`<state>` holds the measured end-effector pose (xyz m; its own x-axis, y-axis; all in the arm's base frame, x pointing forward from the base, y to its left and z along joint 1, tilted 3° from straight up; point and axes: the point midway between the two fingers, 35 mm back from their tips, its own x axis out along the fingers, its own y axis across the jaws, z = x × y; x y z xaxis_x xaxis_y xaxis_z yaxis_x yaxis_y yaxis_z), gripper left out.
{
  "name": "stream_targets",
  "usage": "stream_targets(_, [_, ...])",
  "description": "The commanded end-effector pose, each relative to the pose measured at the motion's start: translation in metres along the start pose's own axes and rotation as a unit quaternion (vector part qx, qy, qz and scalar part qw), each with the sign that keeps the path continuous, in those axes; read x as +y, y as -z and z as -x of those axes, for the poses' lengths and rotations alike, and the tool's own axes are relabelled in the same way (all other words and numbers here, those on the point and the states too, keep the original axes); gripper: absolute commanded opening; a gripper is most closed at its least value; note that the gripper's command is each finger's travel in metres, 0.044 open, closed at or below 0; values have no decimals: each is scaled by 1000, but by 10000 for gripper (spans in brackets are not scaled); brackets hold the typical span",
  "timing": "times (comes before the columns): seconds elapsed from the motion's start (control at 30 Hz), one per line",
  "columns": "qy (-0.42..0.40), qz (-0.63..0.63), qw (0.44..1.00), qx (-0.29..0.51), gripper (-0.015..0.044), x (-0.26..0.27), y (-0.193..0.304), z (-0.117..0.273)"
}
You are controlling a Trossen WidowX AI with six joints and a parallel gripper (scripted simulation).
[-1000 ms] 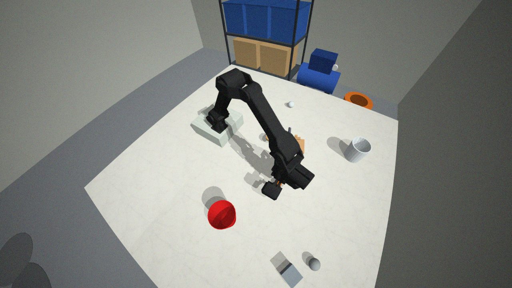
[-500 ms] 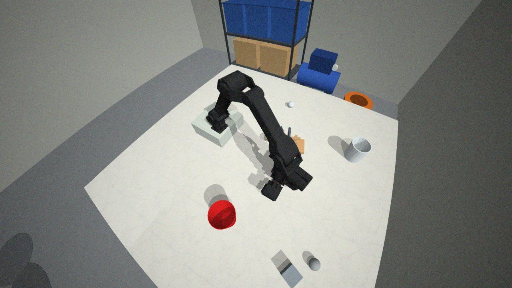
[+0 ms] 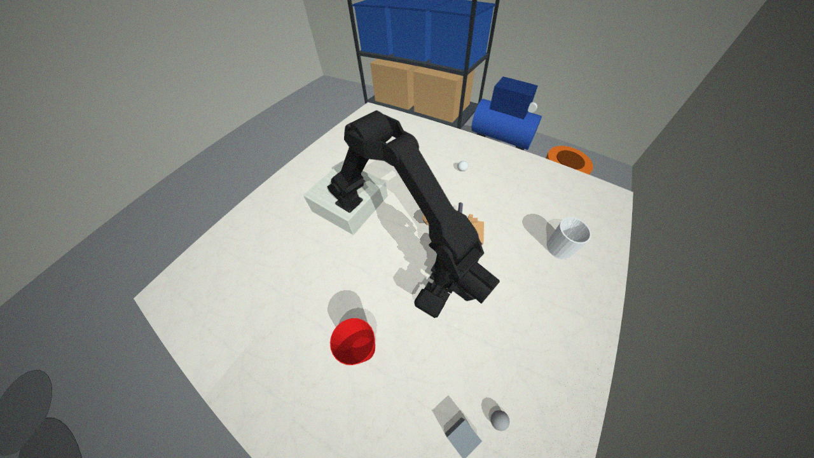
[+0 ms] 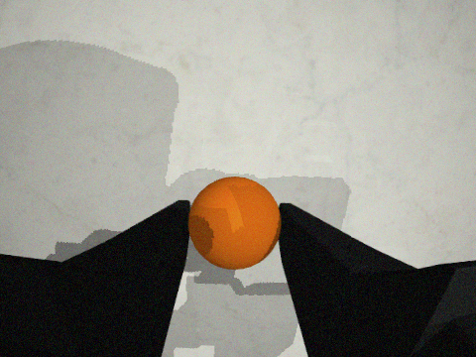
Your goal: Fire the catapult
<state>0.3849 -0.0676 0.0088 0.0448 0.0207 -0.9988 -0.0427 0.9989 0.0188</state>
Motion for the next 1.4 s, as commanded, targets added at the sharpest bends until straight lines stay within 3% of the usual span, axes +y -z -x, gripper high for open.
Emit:
stream_targets(0.0, [3,2,1000,-14,0,-2,-7,32])
stream_targets(0.37, [3,2,1000,-14,0,-2,2,108])
stream_targets(1.37, [8,147,983,107,0,140,78,75])
